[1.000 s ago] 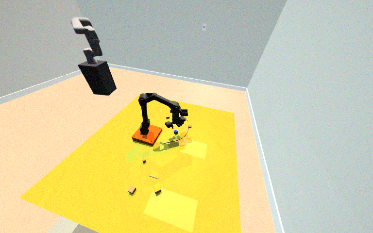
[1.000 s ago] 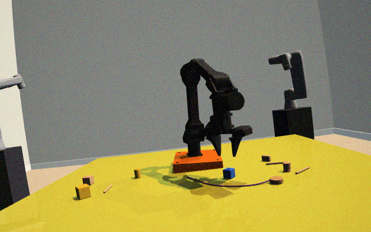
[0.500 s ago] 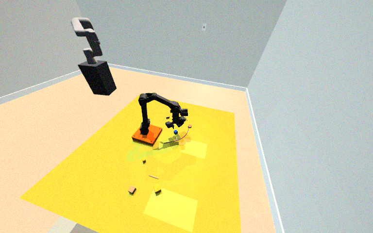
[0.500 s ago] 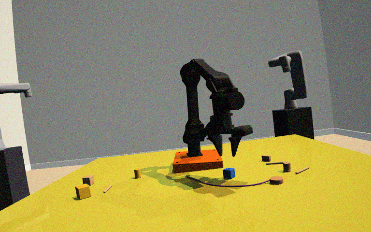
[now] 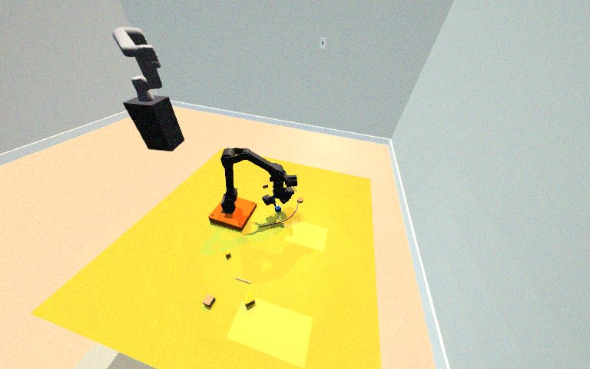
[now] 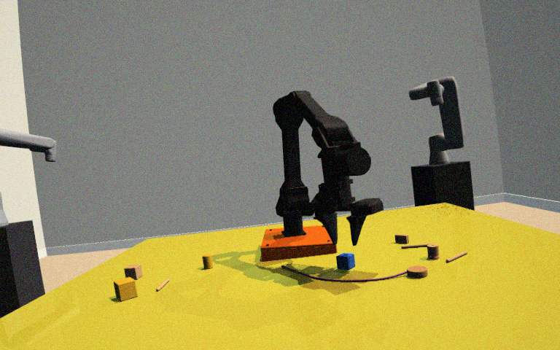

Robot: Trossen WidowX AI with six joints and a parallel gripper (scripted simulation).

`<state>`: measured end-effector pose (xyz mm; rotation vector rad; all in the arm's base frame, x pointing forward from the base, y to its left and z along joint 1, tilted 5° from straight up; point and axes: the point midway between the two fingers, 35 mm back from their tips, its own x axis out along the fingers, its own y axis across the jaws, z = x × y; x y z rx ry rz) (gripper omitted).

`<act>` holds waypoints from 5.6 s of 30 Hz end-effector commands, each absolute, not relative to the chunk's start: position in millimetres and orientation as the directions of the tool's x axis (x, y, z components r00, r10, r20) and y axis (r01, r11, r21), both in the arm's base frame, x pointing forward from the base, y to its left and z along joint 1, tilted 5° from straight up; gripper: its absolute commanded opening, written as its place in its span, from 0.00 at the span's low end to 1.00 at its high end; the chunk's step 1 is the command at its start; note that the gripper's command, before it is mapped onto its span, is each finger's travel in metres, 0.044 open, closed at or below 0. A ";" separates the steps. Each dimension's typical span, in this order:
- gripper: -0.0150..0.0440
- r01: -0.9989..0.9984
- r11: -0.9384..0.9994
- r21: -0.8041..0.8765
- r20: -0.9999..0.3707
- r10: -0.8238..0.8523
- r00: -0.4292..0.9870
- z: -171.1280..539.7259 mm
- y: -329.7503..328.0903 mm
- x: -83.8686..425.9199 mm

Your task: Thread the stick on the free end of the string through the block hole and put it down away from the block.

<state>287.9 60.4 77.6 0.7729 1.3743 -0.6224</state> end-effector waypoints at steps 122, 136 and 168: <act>0.25 0.782 0.615 0.102 -0.869 -0.327 0.371 43.7 83.8 270.0; 0.25 0.784 0.613 0.100 -0.809 -0.409 0.423 39.7 88.9 266.1; 0.52 0.791 0.605 0.092 -0.633 -0.578 0.515 31.3 97.4 256.3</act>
